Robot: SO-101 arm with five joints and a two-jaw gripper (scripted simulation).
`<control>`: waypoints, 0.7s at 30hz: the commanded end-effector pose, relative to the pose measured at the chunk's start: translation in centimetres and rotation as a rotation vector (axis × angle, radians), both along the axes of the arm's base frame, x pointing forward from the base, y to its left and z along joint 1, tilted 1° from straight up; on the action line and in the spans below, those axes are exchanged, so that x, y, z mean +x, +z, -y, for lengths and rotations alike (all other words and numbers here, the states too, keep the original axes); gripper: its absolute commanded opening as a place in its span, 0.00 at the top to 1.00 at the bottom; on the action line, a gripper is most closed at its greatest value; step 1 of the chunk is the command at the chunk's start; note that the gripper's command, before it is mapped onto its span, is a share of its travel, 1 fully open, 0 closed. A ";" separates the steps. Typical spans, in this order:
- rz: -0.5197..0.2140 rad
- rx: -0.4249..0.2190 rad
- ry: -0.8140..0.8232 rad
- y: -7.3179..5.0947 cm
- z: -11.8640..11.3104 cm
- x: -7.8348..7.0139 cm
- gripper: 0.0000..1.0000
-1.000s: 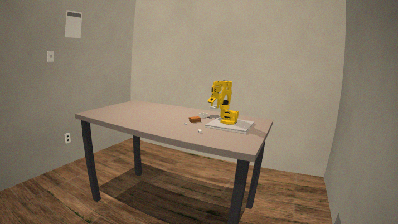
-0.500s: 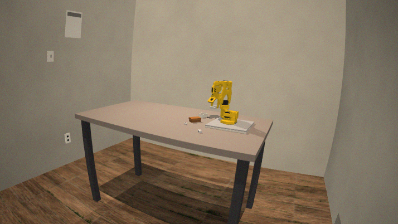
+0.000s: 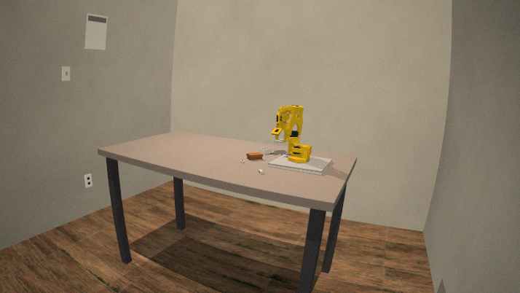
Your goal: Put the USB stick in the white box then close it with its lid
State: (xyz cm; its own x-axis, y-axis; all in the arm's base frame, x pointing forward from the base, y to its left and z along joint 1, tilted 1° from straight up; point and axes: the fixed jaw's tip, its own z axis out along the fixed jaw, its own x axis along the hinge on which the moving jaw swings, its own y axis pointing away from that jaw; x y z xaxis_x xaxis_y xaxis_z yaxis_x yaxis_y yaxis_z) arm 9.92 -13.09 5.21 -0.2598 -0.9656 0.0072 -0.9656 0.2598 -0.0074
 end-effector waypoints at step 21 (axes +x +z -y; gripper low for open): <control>0.005 0.000 0.001 0.0 -1.8 3.6 0.77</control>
State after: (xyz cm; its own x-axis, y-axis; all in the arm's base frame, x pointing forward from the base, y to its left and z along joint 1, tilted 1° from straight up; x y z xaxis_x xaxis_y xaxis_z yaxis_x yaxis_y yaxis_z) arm 12.64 -11.65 5.27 -0.2540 -0.9671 0.0102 -0.9671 0.2538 -0.0169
